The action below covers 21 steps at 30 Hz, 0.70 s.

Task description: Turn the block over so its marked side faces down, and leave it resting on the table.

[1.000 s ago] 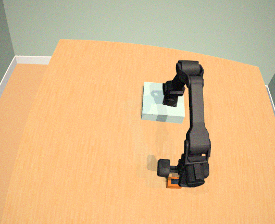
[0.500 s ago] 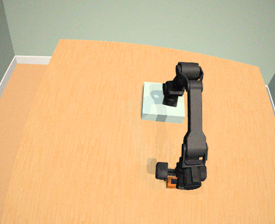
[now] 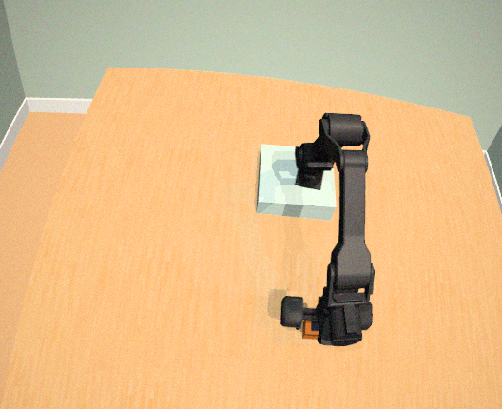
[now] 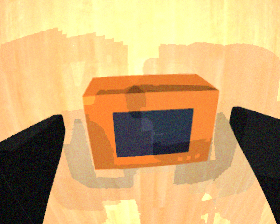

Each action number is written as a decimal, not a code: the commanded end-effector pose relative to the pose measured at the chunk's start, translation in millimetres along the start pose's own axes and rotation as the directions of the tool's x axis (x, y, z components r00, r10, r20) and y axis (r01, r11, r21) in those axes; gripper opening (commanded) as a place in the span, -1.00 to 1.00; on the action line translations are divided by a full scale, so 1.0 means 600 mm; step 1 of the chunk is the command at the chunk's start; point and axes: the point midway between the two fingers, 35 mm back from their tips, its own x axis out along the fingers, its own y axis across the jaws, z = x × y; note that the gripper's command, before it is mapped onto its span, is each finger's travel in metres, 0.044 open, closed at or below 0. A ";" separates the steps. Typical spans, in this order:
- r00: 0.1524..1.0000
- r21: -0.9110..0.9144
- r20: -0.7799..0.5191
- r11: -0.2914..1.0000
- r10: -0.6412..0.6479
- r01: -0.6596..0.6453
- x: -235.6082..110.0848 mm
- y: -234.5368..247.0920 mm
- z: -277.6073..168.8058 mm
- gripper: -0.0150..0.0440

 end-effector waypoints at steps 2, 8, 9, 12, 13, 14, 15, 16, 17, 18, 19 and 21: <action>1.000 -0.008 -0.009 1.000 0.002 -0.003 0.013 0.001 -0.003 0.91; 1.000 -0.008 -0.009 1.000 0.002 -0.003 0.013 0.001 -0.003 0.44; 1.000 -0.008 -0.009 1.000 0.002 -0.003 0.013 0.001 -0.003 0.42; 1.000 -0.008 -0.009 1.000 0.002 -0.003 0.013 0.001 -0.003 0.35; 1.000 -0.008 -0.009 1.000 0.002 -0.003 0.013 0.001 -0.003 0.33; 1.000 -0.008 -0.009 1.000 0.002 -0.003 0.013 0.001 -0.003 0.31; 1.000 -0.008 -0.009 1.000 0.002 -0.003 0.013 0.001 -0.003 0.29; 1.000 -0.008 -0.009 1.000 0.002 -0.003 0.013 0.001 -0.003 0.26; 1.000 -0.008 -0.009 1.000 0.002 -0.003 0.013 0.001 -0.003 0.24; 1.000 -0.008 -0.009 1.000 0.002 -0.003 0.013 0.001 -0.003 0.22; 1.000 -0.008 -0.009 1.000 0.002 -0.003 0.013 0.001 -0.003 0.19; 1.000 -0.008 -0.009 1.000 0.002 -0.003 0.013 0.001 -0.003 0.15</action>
